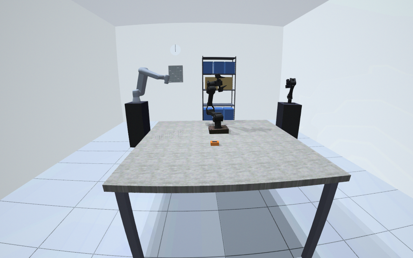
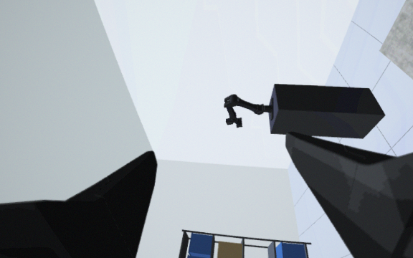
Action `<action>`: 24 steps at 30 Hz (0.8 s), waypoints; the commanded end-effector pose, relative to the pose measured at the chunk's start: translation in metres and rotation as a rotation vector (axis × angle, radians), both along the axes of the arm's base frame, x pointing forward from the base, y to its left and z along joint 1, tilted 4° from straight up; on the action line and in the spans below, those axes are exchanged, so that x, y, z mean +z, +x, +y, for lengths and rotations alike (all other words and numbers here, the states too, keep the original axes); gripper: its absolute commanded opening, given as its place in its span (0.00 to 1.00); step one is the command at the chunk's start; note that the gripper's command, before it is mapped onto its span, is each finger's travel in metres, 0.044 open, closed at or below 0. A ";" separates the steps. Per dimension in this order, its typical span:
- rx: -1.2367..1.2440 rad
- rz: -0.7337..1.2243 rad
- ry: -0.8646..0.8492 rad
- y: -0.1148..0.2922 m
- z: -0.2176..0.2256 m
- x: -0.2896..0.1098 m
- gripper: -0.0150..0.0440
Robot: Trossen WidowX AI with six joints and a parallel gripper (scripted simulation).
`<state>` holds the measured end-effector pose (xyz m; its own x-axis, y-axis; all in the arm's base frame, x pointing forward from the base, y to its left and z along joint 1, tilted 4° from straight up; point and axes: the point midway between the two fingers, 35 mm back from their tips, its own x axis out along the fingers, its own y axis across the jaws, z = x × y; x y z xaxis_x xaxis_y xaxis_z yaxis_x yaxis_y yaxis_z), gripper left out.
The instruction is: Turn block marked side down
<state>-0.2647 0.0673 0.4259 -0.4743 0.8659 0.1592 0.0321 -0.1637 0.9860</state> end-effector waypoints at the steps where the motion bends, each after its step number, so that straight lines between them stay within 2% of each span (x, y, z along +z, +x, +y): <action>1: 0.002 0.013 -0.003 0.002 0.000 0.002 0.98; 2: 0.009 0.051 -0.012 0.007 0.002 0.007 1.00; 12: 0.141 0.795 -0.139 0.105 0.028 0.092 1.00; 18: 0.246 1.300 -0.162 0.187 0.045 0.130 1.00; 24: 0.352 1.781 -0.122 0.281 0.059 0.147 1.00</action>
<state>-0.0256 0.1206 0.5680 -0.0757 0.8259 0.5587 0.9900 0.1291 -0.0567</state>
